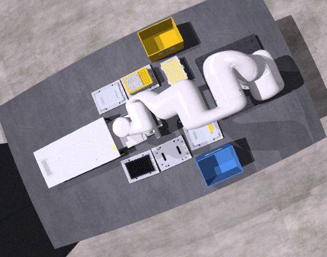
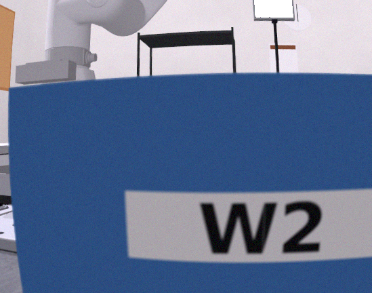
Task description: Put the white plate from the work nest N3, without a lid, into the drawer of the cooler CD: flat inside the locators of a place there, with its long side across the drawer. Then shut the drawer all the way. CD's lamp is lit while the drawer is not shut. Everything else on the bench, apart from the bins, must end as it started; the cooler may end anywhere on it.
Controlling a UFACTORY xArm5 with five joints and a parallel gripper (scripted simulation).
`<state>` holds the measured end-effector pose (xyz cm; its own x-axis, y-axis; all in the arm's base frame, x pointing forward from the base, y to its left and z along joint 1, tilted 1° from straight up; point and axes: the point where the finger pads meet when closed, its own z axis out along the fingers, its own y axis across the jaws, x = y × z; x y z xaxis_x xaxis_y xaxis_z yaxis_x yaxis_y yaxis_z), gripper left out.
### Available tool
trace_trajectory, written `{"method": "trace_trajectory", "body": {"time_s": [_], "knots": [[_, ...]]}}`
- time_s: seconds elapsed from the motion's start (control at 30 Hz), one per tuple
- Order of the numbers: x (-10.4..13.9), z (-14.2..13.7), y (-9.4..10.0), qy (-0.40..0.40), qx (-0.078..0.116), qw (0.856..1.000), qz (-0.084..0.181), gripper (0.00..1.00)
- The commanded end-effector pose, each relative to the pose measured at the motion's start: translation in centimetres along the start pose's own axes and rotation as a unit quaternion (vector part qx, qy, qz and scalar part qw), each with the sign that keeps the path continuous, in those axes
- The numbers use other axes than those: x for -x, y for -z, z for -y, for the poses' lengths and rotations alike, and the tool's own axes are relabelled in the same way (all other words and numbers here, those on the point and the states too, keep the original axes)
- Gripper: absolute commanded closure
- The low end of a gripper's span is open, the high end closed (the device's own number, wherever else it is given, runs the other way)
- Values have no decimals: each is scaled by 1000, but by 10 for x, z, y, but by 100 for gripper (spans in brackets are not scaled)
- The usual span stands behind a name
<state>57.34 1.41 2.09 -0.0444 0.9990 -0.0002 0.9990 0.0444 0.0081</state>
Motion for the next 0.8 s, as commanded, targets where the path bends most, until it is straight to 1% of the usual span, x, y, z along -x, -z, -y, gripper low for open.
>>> {"method": "trace_trajectory", "body": {"time_s": [0.0,0.4,0.77], "knots": [[0,-2,2,0,2,1000,-3,100],[0,-2,2,0,2,1000,-3,100],[0,-2,-4,0,2,1000,-3,100]]}}
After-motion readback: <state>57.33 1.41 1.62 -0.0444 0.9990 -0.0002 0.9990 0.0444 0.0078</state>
